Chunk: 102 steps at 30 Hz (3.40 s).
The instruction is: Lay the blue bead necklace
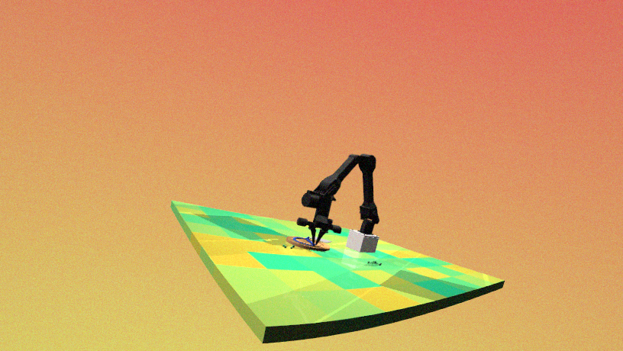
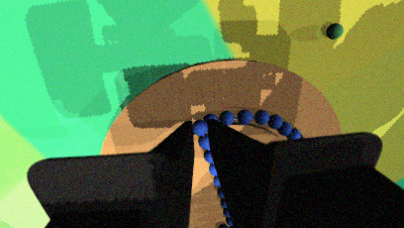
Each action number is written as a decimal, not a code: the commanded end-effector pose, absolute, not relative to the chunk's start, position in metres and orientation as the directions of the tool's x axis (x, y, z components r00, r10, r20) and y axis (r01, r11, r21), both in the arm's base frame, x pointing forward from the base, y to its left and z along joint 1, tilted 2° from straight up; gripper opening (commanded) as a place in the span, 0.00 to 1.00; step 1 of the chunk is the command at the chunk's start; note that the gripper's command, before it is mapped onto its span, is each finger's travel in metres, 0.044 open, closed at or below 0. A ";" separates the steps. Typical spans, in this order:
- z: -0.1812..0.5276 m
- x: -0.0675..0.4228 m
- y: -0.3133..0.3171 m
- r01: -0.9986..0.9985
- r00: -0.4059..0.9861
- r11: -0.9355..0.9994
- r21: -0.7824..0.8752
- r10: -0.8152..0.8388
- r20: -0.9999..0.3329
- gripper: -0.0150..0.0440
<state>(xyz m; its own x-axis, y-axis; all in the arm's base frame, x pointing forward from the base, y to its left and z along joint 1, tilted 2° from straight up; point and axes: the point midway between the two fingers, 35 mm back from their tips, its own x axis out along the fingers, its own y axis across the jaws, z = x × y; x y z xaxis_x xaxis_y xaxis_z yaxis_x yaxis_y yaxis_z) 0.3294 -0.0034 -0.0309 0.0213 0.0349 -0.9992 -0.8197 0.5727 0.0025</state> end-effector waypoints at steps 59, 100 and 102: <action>0.001 0.328 -0.017 -0.822 0.019 0.569 0.004 0.035 -0.999 0.46; -0.033 0.329 -0.016 -0.820 0.019 0.572 0.004 0.034 -0.999 0.25; -0.033 0.329 -0.016 -0.820 0.019 0.572 0.004 0.034 -0.999 0.25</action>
<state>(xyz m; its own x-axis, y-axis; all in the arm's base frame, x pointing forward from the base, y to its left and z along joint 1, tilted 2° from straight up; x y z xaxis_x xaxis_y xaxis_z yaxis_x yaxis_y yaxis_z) 0.3286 -0.0158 -0.0331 0.0180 0.0344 -0.9992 -0.8205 0.5716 0.0049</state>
